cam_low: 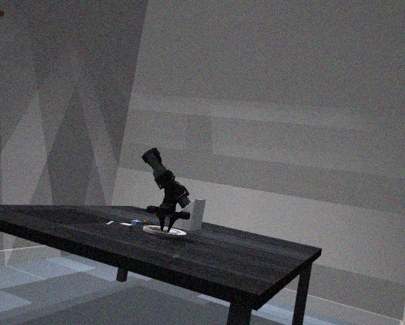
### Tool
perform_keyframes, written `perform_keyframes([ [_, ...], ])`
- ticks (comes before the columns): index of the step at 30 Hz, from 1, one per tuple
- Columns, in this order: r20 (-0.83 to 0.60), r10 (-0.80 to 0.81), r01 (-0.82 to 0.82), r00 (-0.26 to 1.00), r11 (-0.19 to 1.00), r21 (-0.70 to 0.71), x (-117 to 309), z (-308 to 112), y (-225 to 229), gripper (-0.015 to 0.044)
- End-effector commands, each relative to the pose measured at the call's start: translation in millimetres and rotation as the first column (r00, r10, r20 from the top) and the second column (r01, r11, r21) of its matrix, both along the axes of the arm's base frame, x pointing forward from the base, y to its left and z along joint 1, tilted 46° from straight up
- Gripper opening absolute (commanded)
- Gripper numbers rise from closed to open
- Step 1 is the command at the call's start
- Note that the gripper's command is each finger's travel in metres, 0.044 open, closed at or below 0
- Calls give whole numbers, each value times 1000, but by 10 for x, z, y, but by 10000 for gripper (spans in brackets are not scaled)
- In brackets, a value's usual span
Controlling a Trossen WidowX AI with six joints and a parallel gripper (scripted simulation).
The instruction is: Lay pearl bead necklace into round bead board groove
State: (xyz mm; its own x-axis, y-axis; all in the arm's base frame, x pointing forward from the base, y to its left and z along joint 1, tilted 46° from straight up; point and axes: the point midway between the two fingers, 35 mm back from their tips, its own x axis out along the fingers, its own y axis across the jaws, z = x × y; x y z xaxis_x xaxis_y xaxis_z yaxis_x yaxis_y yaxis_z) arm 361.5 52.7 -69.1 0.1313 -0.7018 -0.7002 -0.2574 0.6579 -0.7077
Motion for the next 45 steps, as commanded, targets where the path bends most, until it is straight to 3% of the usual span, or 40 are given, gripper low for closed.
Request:
perform_keyframes([
  [1,0,0,0,1000,1000,0,1,1,1,41],
  [3,0,0,0,1000,1000,0,1,1,1,0],
  [38,-6,2,-2,1000,1000,-7,-29,47,35,0],
  [45,-7,3,-3,1000,1000,-5,-225,-7,67,0],
])
